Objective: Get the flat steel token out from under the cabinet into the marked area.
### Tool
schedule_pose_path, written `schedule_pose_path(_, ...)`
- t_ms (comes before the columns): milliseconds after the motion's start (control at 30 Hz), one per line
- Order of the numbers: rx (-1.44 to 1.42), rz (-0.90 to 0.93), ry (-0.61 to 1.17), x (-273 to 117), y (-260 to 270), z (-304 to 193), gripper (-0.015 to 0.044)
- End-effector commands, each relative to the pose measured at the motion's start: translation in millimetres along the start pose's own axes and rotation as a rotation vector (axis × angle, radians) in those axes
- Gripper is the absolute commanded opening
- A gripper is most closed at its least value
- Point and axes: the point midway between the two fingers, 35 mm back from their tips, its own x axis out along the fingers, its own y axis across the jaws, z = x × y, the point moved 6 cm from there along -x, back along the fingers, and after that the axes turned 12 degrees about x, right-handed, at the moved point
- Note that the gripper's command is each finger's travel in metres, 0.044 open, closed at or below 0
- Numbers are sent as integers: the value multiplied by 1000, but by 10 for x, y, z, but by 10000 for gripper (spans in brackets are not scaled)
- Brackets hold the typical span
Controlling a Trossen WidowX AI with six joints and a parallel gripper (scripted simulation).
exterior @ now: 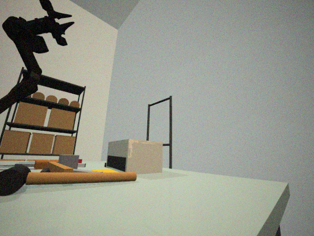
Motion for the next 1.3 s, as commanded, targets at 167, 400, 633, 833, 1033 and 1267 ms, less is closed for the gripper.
schedule_pose_path(167, 126, 17, -143, -168, -247, 58, 270)
schedule_pose_path(400, 266, 24, -260, -267, -483, 60, 270)
schedule_pose_path(633, 375, 50, -322, -313, -676, -25, 270)
schedule_pose_path(833, 491, 53, -389, -321, -851, -106, 270)
schedule_pose_path(1033, 625, 53, -449, -289, -1031, -237, 270)
schedule_pose_path(1267, 692, 86, -521, -251, -1062, -315, 270)
